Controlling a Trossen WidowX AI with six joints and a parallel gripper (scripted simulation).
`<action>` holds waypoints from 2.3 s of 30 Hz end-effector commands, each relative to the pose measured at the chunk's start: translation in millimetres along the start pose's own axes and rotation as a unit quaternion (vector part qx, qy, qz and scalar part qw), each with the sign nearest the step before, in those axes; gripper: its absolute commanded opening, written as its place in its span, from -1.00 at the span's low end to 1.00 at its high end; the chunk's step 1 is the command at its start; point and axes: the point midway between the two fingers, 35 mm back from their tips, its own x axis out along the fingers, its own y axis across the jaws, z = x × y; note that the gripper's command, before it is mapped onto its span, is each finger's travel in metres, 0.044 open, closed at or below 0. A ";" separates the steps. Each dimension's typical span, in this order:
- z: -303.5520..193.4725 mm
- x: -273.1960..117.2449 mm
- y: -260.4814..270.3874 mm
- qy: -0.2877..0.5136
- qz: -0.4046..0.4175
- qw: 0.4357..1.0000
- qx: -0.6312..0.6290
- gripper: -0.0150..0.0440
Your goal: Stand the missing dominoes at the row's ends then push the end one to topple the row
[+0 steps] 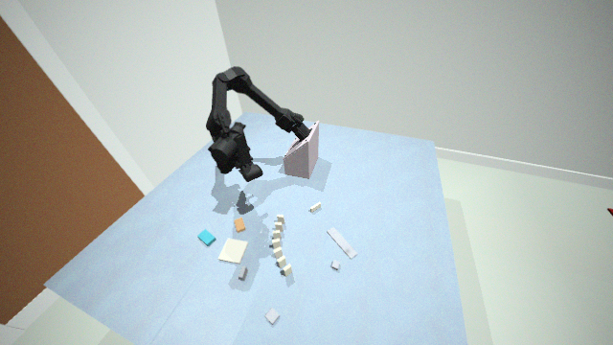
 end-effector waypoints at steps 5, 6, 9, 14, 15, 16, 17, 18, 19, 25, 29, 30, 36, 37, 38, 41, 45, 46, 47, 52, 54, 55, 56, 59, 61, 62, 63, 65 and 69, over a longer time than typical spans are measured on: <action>-2.2 -1.4 -62.3 0.000 -0.002 0.969 -0.247 -0.40; -3.6 -1.5 -70.4 0.000 -0.003 0.959 -0.282 -0.40; -8.6 -1.8 -92.6 0.000 -0.005 0.925 -0.380 -0.40; -10.0 -1.9 -97.6 0.000 -0.006 0.916 -0.402 -0.40; -10.0 -1.9 -97.6 0.000 -0.006 0.916 -0.402 -0.40; -10.0 -1.9 -97.6 0.000 -0.006 0.916 -0.402 -0.40; -10.0 -1.9 -97.6 0.000 -0.006 0.916 -0.402 -0.40; -10.0 -1.9 -97.6 0.000 -0.006 0.916 -0.402 -0.40; -10.0 -1.9 -97.6 0.000 -0.006 0.916 -0.402 -0.40; -15.7 10.5 -91.4 0.005 0.037 0.918 -0.394 -0.40; -21.0 23.2 -84.5 0.005 0.084 0.919 -0.384 -0.40; -22.1 26.1 -82.8 0.004 0.096 0.919 -0.381 -0.40; -27.5 42.2 -75.3 -0.008 0.158 0.915 -0.371 -0.40; -28.2 44.6 -74.2 -0.011 0.168 0.914 -0.369 -0.40; -28.8 47.0 -73.1 -0.014 0.177 0.913 -0.367 -0.40; -29.9 53.4 -69.7 -0.028 0.206 0.909 -0.361 -0.40; -29.8 60.4 -64.7 -0.054 0.245 0.903 -0.349 -0.40; -29.6 61.9 -63.7 -0.061 0.254 0.901 -0.346 -0.40; -29.3 63.4 -62.7 -0.069 0.262 0.899 -0.343 -0.40; -27.1 69.3 -59.3 -0.111 0.302 0.888 -0.330 -0.40; -25.9 71.1 -58.5 -0.130 0.316 0.882 -0.324 -0.40; -25.2 71.9 -58.3 -0.140 0.322 0.879 -0.322 -0.40; -24.5 72.5 -58.2 -0.150 0.328 0.876 -0.319 -0.40; -22.4 74.1 -58.4 -0.181 0.344 0.867 -0.312 -0.40; -20.9 74.7 -59.1 -0.203 0.353 0.860 -0.307 -0.40; -20.2 74.9 -59.6 -0.215 0.357 0.856 -0.305 -0.40; -19.5 75.1 -60.2 -0.226 0.361 0.853 -0.303 -0.40; -18.2 75.1 -61.8 -0.249 0.367 0.845 -0.299 -0.40; -15.8 74.2 -66.0 -0.297 0.375 0.828 -0.292 -0.40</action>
